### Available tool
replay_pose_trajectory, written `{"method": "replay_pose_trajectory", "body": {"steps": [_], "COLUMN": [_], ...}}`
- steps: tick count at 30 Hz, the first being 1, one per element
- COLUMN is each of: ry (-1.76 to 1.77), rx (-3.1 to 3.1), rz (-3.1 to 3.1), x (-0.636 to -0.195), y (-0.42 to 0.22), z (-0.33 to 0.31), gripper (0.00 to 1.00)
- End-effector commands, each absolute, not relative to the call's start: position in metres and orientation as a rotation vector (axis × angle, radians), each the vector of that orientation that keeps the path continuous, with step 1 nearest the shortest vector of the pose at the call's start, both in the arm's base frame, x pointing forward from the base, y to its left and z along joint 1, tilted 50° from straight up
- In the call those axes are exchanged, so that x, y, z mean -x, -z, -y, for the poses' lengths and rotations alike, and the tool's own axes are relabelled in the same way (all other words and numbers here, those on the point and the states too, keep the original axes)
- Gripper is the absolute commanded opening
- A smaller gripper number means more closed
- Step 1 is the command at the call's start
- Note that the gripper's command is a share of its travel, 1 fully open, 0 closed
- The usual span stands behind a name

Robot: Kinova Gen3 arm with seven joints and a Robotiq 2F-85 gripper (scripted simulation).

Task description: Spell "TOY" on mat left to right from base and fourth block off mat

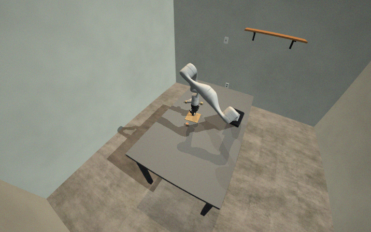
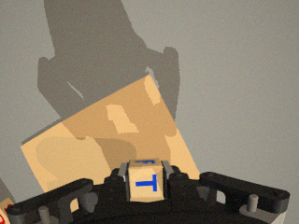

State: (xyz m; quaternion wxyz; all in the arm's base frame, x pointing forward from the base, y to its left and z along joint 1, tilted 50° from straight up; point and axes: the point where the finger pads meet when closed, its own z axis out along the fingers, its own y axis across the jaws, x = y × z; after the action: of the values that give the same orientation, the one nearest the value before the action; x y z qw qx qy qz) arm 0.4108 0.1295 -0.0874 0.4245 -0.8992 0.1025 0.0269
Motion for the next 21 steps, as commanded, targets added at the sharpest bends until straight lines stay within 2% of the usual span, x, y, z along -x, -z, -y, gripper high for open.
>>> {"method": "replay_pose_trajectory", "body": {"steps": [1,15,21], "ry": [-0.066,-0.066,-0.066], "rx": [2.25,2.25,2.25], "rz": [-0.257,-0.257,-0.257], "x": [-0.411,-0.411,-0.41], "y": [0.087,0.086,0.069], "z": [-0.129,-0.128,-0.107], "gripper": [0.21,0.21,0.21]}}
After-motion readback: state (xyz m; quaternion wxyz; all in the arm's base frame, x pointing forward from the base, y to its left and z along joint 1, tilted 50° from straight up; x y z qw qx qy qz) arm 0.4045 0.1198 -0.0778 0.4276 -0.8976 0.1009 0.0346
